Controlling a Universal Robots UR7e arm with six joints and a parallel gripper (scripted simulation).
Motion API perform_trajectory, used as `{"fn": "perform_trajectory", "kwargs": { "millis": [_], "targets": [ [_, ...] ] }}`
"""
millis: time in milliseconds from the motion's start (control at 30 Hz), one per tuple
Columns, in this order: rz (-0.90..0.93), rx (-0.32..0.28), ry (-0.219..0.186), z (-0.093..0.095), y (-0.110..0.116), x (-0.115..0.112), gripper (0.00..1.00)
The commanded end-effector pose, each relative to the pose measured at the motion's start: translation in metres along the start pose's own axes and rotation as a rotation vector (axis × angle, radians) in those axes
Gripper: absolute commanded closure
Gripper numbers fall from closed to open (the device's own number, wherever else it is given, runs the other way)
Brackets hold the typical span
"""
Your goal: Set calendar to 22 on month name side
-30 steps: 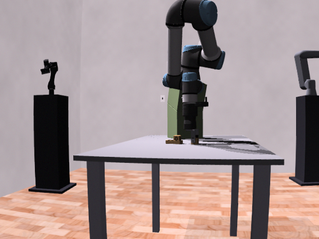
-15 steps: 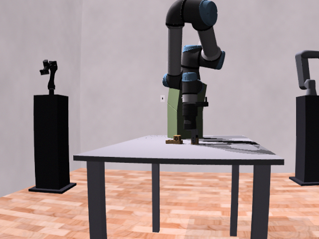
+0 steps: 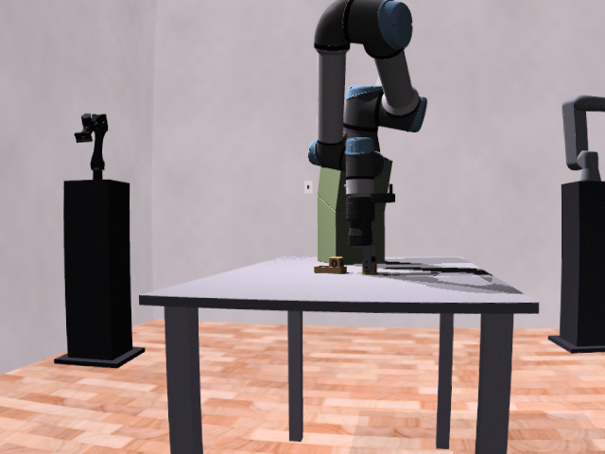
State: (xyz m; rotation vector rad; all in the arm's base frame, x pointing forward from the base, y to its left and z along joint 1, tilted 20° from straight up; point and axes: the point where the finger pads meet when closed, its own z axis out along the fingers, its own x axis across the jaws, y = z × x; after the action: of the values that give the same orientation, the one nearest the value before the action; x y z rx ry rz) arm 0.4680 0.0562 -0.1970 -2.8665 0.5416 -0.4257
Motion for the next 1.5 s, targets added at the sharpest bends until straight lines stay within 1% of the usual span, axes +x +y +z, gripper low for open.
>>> {"fn": "perform_trajectory", "kwargs": {
  "millis": [0, 467, 667, 900, 967, 1300, 1467],
  "targets": [
    [0.000, 0.000, 0.001, 0.000, 0.000, 0.000, 0.40],
    [0.000, 0.000, 0.001, -0.001, 0.000, 0.000, 0.40],
    [0.000, 0.000, 0.001, -0.007, 0.000, 0.000, 0.40],
    [0.000, 0.000, 0.001, -0.027, 0.000, 0.000, 0.40],
    [0.000, 0.000, 0.001, -0.027, 0.000, 0.000, 0.40],
    [0.000, 0.000, 0.001, -0.066, 0.000, 0.000, 0.40],
    [0.000, 0.000, 0.001, -0.083, 0.000, 0.000, 0.40]
  ]
}}
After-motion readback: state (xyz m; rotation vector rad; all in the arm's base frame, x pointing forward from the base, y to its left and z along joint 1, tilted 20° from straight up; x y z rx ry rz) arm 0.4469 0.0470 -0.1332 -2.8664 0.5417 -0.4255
